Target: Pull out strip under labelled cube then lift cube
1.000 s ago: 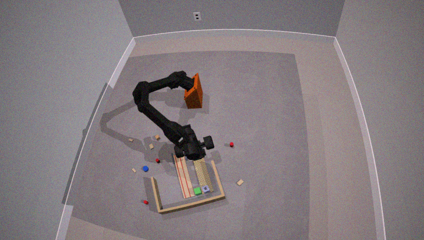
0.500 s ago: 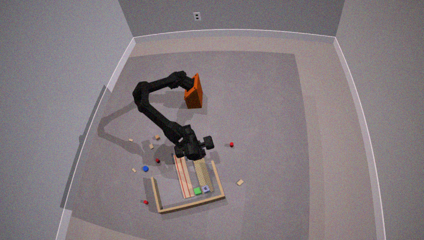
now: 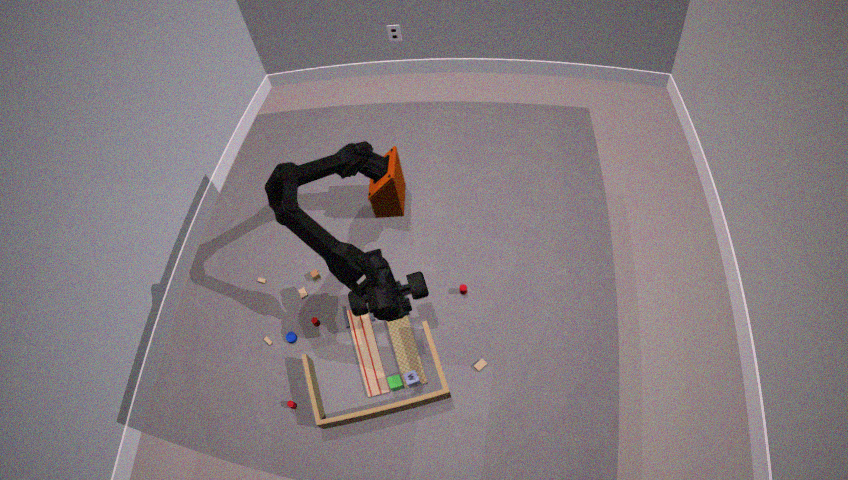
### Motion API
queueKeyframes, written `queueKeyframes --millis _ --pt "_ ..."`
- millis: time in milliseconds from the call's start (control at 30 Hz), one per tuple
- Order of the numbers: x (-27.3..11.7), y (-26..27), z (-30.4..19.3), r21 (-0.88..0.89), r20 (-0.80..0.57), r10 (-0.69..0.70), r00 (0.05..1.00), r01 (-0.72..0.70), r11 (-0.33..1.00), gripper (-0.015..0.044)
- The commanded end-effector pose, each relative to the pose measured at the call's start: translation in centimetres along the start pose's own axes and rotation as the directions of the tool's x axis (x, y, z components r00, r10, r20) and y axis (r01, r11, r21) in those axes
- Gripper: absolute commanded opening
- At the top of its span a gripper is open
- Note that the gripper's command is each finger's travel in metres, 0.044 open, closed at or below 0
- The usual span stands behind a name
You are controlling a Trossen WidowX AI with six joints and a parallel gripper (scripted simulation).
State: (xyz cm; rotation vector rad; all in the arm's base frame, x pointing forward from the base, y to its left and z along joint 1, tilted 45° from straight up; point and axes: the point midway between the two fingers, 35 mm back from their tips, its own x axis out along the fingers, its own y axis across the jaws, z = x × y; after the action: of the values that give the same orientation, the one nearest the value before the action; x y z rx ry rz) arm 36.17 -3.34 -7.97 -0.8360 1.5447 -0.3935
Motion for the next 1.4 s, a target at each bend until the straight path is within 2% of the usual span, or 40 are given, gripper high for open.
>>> queueKeyframes --millis 0,633,1367 --pt "0.3 0.0 0.0 -0.004 -0.003 -0.005 1.000 0.005 1.000 0.0000" --pt "0.4 0.0 0.0 -0.004 -0.003 -0.005 1.000 0.005 1.000 0.0000" --pt "0.5 0.0 -3.3 -0.005 -0.004 -0.005 1.000 0.005 1.000 0.0000"
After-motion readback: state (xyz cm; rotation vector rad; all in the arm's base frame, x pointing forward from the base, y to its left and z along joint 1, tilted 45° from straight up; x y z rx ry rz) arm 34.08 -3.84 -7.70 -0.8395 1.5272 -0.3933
